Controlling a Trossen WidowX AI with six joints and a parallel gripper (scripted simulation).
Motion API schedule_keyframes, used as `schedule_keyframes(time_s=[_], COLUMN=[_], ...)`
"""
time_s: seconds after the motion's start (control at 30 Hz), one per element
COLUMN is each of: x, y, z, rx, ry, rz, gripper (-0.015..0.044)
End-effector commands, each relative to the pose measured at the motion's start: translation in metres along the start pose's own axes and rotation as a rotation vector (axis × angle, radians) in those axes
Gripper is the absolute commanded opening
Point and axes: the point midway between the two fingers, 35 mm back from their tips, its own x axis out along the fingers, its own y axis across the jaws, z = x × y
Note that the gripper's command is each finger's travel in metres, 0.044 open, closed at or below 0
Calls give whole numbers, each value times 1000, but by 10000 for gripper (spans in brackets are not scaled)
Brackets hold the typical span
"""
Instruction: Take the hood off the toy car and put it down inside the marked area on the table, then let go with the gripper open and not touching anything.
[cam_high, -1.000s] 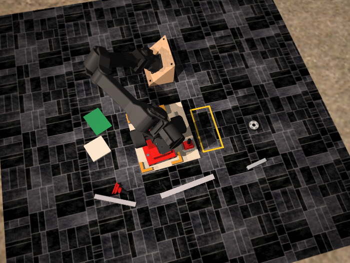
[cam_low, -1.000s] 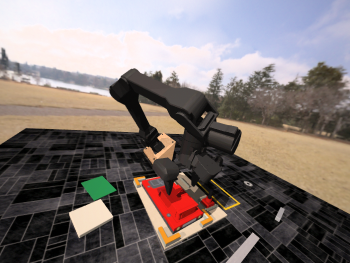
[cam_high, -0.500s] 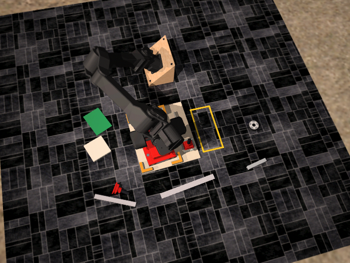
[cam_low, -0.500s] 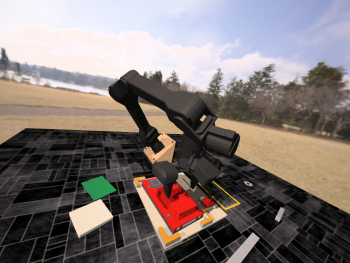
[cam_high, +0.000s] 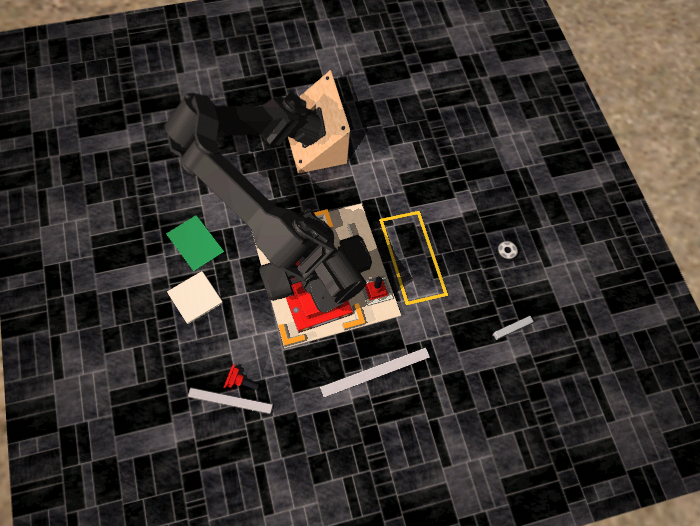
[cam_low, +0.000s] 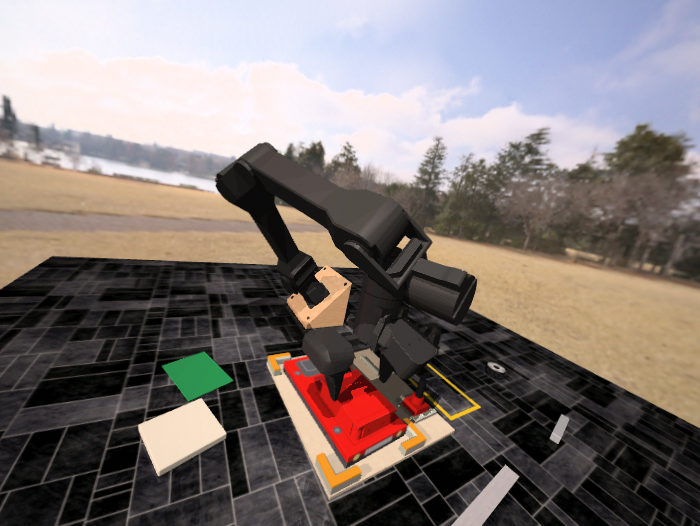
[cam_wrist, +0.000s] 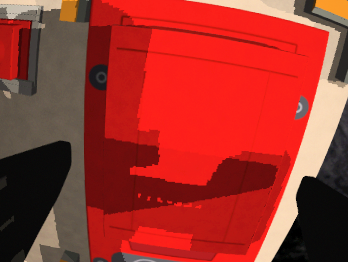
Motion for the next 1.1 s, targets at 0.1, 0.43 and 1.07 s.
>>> schedule_keyframes(time_s=[0.1,0.43,1.07], x=[4,7,17], y=[-1,-1,-1], z=[0,0,0], rx=[-3,-3,-3], ry=[-2,-2,-2], rz=[-6,-6,-6], gripper=[440,440,440])
